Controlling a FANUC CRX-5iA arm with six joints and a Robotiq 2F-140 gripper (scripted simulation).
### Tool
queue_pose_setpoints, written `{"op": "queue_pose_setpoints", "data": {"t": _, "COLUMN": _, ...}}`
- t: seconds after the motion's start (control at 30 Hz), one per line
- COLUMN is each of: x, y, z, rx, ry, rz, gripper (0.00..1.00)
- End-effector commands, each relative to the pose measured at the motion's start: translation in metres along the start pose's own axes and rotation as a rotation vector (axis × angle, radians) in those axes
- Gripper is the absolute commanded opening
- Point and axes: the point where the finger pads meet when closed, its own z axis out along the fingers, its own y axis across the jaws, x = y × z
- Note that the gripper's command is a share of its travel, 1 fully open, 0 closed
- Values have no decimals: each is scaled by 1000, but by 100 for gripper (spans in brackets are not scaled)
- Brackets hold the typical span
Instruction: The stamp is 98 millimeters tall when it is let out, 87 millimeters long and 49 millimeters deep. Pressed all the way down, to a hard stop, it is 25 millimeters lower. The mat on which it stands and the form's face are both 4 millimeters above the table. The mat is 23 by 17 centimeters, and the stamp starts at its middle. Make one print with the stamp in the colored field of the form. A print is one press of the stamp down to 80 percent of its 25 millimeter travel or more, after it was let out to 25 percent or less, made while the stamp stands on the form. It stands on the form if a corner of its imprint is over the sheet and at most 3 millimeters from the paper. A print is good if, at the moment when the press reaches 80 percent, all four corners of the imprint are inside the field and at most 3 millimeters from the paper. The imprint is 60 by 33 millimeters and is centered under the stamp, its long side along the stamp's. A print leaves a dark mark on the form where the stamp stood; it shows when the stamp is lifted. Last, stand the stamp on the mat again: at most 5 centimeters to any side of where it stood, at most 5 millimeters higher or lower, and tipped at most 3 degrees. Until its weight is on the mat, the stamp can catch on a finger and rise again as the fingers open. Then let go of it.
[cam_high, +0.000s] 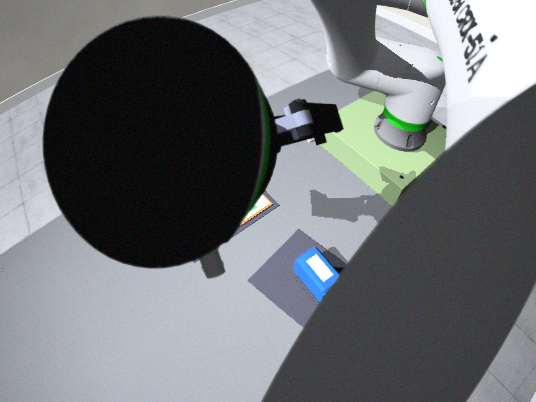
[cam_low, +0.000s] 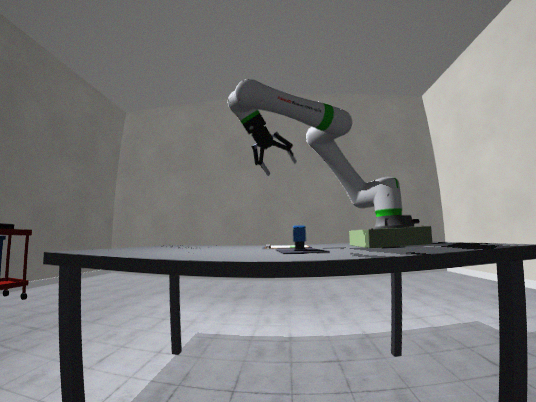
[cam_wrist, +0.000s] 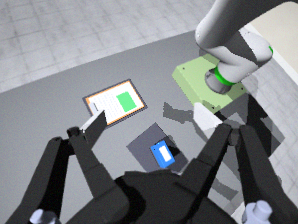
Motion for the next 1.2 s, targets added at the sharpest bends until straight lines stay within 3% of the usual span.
{"op": "queue_pose_setpoints", "data": {"t": 0.0, "x": 0, "y": 0, "z": 0, "rx": 0, "ry": 0, "rz": 0, "gripper": 100}}
{"op": "queue_pose_setpoints", "data": {"t": 0.63, "x": -3, "y": -1, "z": 2, "rx": 8, "ry": -9, "rz": -8, "gripper": 100}}
{"op": "queue_pose_setpoints", "data": {"t": 0.93, "x": -69, "y": -5, "z": 43, "rx": 156, "ry": -210, "rz": -155, "gripper": 100}}
{"op": "queue_pose_setpoints", "data": {"t": 1.0, "x": -69, "y": -5, "z": 43, "rx": 156, "ry": -210, "rz": -155, "gripper": 100}}
{"op": "queue_pose_setpoints", "data": {"t": 1.03, "x": -85, "y": -2, "z": 53, "rx": 186, "ry": -260, "rz": -184, "gripper": 100}}
{"op": "queue_pose_setpoints", "data": {"t": 1.1, "x": -85, "y": -2, "z": 53, "rx": 186, "ry": -260, "rz": -184, "gripper": 100}}
{"op": "queue_pose_setpoints", "data": {"t": 1.13, "x": -101, "y": 2, "z": 64, "rx": 215, "ry": -311, "rz": -212, "gripper": 100}}
{"op": "queue_pose_setpoints", "data": {"t": 1.17, "x": -101, "y": 2, "z": 64, "rx": 215, "ry": -311, "rz": -212, "gripper": 100}}
